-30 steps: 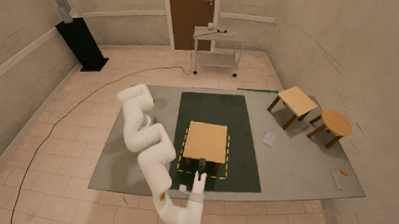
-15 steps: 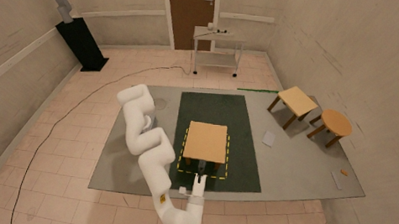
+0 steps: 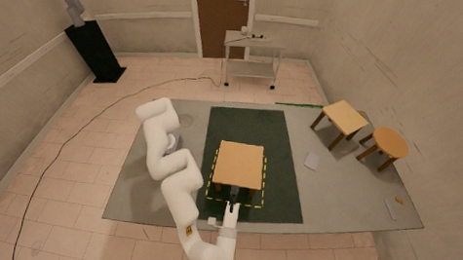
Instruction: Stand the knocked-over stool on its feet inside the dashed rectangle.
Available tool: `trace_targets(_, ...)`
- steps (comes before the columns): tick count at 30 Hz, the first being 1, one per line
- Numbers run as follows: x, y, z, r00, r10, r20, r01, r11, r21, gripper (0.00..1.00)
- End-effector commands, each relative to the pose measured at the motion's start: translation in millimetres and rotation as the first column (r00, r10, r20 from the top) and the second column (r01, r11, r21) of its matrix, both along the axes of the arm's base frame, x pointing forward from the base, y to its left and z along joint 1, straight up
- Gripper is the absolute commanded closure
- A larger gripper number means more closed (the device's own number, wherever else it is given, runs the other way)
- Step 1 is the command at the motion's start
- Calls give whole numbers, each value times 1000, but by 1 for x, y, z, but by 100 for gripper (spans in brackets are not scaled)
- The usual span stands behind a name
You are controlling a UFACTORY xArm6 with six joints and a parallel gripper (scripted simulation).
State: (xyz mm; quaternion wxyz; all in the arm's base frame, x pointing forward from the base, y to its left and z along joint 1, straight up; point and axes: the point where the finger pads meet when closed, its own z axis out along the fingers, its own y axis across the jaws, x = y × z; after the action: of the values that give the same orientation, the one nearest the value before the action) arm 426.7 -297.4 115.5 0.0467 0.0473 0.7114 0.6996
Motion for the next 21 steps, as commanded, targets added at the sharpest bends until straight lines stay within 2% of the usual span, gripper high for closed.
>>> trace_targets(1,0,-1,2,1000,1,3,-1,1000,-4,55)
trace_targets(21,0,-1,7,1000,1,3,-1,1000,-3,55)
